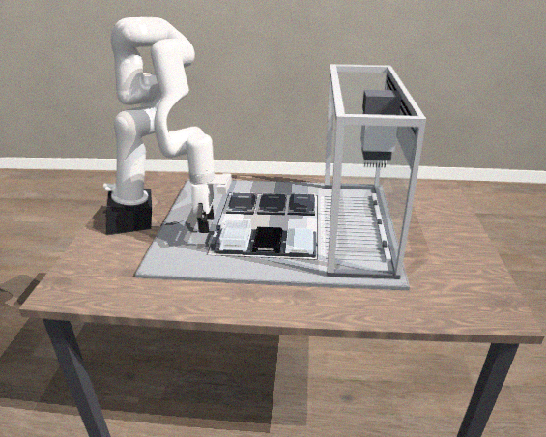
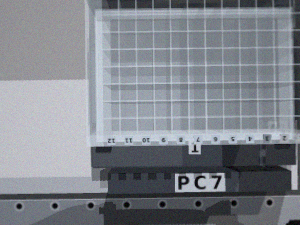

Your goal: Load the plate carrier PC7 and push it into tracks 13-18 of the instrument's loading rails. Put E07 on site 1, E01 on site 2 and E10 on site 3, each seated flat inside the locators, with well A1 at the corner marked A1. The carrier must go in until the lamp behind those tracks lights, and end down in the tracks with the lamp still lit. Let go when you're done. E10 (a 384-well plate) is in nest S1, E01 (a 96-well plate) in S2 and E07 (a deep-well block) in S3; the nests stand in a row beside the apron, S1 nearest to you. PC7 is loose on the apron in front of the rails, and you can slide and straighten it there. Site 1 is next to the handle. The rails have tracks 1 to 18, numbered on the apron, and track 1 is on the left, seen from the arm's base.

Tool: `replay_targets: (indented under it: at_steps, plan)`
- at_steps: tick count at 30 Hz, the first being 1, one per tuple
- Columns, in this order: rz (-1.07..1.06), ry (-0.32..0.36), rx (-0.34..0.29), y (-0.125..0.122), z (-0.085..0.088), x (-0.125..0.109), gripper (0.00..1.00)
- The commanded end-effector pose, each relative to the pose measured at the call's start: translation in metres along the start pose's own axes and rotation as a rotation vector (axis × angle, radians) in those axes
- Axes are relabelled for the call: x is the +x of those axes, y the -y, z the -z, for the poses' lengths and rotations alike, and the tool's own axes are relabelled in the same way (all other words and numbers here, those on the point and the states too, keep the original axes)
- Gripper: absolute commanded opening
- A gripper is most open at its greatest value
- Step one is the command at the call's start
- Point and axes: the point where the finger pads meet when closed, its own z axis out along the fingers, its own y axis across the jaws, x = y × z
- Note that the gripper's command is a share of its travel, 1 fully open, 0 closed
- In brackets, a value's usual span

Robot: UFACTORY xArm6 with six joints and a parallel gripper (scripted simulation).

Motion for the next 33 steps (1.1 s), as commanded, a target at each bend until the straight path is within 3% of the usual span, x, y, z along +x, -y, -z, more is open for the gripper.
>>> replay_targets:
  at_steps: [1,17,33]
  plan:
    - [0.0,-0.004,0.0,-0.001,-0.008,0.001,0.82]
    - [0.0,-0.004,0.0,0.0,-0.031,0.001,0.82]
    - [0.0,-0.004,0.0,0.0,-0.035,0.001,0.82]
